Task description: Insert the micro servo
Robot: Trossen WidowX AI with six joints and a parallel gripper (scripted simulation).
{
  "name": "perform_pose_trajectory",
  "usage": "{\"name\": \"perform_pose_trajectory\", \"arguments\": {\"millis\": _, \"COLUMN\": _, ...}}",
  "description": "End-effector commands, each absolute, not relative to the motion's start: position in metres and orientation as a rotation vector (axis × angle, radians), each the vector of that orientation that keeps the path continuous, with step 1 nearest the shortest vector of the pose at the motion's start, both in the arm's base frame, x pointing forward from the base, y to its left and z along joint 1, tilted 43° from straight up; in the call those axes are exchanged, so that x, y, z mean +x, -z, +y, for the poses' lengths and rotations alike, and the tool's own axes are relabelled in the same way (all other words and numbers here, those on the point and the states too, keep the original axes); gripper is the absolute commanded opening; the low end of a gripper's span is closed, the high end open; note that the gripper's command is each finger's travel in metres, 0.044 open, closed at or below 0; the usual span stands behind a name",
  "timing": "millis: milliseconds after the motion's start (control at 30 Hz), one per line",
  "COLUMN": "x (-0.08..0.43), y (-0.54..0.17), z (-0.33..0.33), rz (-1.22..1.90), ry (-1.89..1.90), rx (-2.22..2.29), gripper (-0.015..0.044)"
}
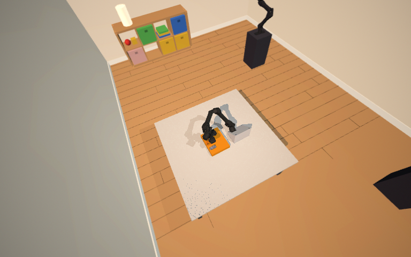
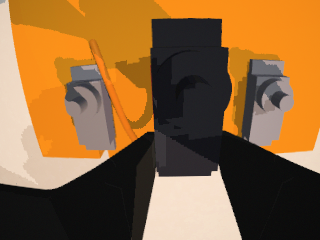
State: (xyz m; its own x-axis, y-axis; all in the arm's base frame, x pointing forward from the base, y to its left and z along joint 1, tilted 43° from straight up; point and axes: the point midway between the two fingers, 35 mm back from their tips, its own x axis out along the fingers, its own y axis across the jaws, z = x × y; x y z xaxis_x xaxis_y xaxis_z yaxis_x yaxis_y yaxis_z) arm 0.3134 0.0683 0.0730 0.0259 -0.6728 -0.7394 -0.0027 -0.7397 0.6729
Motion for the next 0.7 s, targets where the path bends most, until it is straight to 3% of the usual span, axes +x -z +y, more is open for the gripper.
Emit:
{"name": "perform_pose_trajectory", "arguments": {"millis": 0, "x": 0.33, "y": -0.075, "z": 0.07, "rz": -0.675, "ry": 1.756, "rx": 1.812, "gripper": 0.0}}
{"name": "perform_pose_trajectory", "arguments": {"millis": 667, "x": 0.337, "y": -0.061, "z": 0.056, "rz": -0.673, "ry": 1.755, "rx": 1.81, "gripper": 0.0}}
